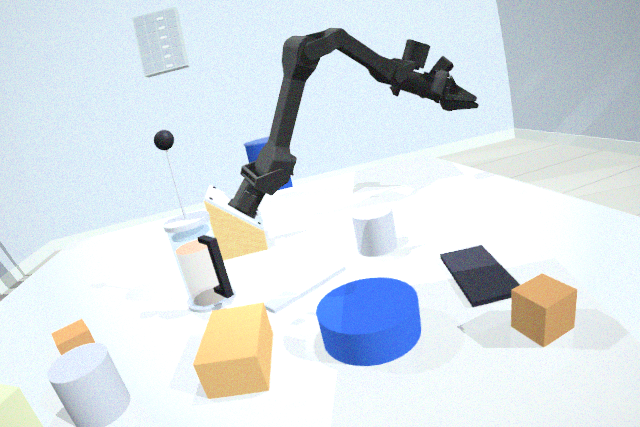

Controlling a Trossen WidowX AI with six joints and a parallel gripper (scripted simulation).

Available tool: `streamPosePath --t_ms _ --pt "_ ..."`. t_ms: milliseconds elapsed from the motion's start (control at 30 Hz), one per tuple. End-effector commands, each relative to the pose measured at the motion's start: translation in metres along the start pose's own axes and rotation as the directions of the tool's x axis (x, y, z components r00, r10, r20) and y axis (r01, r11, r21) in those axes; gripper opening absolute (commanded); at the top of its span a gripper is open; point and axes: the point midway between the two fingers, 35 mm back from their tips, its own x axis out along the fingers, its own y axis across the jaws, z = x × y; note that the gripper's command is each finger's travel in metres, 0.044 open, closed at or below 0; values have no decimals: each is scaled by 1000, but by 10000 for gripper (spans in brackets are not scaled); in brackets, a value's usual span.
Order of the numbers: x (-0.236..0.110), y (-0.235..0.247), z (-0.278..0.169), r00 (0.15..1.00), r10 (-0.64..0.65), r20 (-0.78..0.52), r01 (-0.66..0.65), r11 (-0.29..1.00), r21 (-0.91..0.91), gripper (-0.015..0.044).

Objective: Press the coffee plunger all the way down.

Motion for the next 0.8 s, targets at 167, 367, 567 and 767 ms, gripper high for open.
streamPosePath --t_ms 167,367,567,767 --pt "27 -24 -8 998 -56 1 55 995 -83 440" --pt "72 -89 -22 979 -202 -9 196 959 -203 440" --pt "97 -144 -34 952 -305 -34 282 913 -297 440" --pt "117 -231 -60 893 -432 -125 341 833 -437 440"
